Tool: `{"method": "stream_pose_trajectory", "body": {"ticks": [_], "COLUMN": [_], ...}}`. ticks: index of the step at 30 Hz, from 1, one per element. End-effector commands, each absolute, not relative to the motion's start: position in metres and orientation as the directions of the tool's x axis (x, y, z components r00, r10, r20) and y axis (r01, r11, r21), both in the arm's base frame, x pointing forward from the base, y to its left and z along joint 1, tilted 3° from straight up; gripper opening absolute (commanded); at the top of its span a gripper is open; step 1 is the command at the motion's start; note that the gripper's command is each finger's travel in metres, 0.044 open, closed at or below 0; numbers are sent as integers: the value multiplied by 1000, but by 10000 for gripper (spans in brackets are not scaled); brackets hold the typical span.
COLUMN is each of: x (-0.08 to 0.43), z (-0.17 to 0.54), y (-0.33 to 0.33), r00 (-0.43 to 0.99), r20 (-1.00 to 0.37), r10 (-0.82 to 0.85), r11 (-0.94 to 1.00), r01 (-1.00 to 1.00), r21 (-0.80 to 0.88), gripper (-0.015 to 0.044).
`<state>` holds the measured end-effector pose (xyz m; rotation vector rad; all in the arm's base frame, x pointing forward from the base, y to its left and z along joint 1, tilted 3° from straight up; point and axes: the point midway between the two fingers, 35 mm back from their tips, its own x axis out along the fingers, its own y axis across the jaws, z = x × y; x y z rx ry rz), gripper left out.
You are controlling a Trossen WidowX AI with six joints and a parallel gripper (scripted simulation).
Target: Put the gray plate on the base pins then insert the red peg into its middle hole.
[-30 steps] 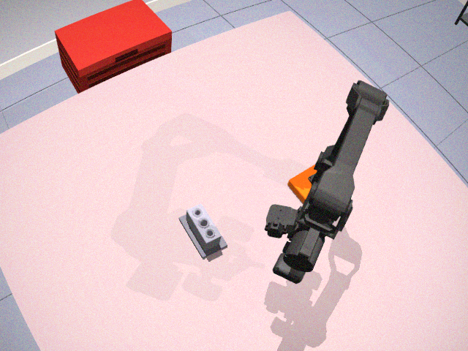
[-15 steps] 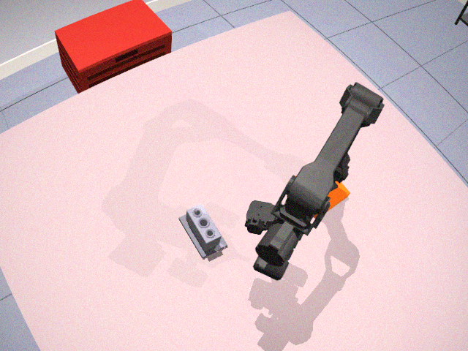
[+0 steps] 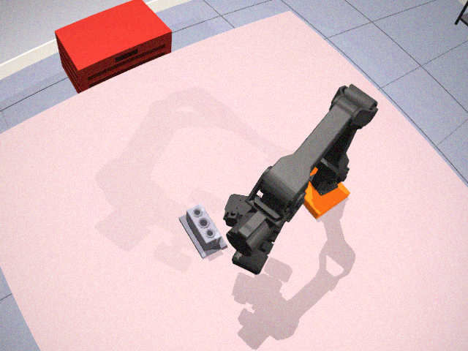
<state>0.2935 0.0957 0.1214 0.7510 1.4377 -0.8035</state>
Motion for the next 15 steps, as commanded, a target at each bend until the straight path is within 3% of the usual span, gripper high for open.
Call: {"method": "stream_pose_trajectory", "body": {"ticks": [1,15], "x": [302,326], "z": [123,124], "y": [87,52], "r00": [-17,-14], "r20": [-999,-999], "r10": [-28,-29], "r11": [546,545], "r01": [837,838], "r21": [-29,-28], "gripper": [0,0]}}
